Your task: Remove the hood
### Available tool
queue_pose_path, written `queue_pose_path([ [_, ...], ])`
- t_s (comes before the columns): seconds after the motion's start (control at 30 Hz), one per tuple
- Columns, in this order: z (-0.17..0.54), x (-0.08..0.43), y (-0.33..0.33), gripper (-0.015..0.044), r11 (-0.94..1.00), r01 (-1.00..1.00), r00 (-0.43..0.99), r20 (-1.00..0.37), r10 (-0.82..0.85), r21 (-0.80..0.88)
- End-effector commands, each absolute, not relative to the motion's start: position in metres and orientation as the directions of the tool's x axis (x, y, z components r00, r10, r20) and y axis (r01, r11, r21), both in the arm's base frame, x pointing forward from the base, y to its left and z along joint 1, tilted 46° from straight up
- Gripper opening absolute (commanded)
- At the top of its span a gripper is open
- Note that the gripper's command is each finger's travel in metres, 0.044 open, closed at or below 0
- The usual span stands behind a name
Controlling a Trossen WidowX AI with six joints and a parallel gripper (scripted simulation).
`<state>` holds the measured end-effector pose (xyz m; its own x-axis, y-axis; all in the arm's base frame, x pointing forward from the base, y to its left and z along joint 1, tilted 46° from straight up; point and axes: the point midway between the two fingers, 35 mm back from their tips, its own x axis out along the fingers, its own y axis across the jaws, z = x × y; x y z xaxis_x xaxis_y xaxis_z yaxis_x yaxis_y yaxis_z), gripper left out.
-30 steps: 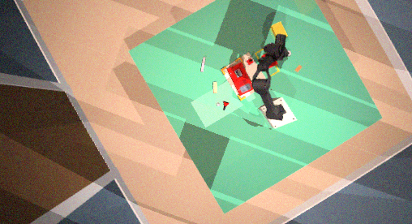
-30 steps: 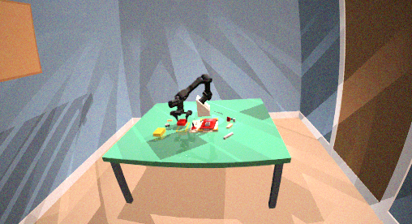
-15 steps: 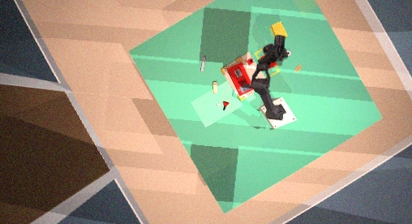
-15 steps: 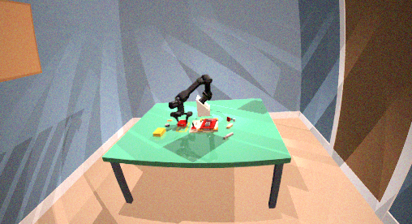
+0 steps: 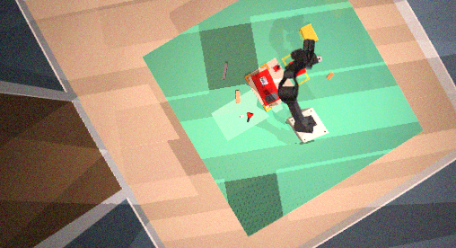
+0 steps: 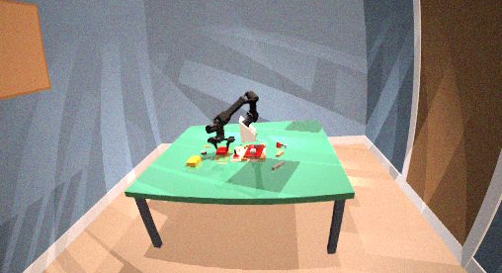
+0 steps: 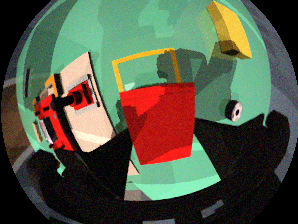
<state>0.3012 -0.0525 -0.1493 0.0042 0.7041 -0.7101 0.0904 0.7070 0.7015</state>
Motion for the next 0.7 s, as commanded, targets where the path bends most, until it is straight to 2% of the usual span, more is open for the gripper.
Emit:
queue_pose_path([
  [0.0, -0.1509, 0.3009, -0.0487, 0.0000, 0.703, 0.093, 0.002, -0.707, 0.708, 0.705],
  [0.67, -0.1577, 0.3007, -0.0416, 0.0000, 0.703, 0.093, 0.002, -0.706, 0.708, 0.705],
])
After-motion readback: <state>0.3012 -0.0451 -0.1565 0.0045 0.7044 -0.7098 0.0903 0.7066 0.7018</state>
